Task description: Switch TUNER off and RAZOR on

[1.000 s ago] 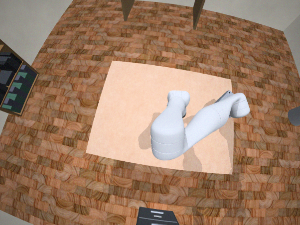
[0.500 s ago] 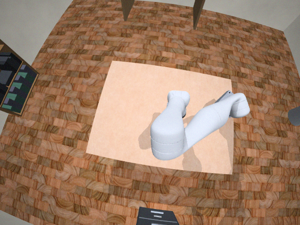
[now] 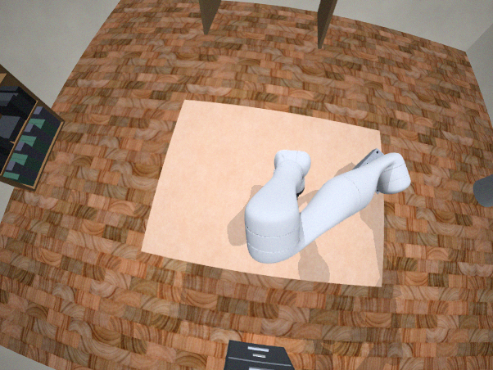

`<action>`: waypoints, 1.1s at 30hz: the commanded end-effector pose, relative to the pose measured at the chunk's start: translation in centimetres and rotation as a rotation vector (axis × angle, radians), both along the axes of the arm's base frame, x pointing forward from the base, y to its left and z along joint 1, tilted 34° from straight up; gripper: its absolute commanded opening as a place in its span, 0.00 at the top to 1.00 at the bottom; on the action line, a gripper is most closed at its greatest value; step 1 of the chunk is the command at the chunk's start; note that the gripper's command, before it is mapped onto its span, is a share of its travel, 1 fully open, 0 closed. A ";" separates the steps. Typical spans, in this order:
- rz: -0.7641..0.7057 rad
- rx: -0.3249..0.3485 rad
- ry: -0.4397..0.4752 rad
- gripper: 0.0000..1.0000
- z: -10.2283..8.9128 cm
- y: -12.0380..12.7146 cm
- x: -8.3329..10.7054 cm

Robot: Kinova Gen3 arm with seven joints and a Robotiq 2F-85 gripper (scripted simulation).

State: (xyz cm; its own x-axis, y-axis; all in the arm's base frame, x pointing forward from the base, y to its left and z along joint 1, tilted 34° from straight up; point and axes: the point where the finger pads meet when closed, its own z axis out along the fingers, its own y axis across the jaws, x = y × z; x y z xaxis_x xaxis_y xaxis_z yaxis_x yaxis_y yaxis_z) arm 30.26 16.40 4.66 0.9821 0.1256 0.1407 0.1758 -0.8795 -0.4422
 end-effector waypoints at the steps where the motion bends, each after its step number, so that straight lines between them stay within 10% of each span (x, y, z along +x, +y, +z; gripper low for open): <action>1: 0.002 -0.002 0.003 1.00 -0.2 0.1 0.0; 33: 0.004 0.003 0.004 1.00 -2.4 1.5 1.1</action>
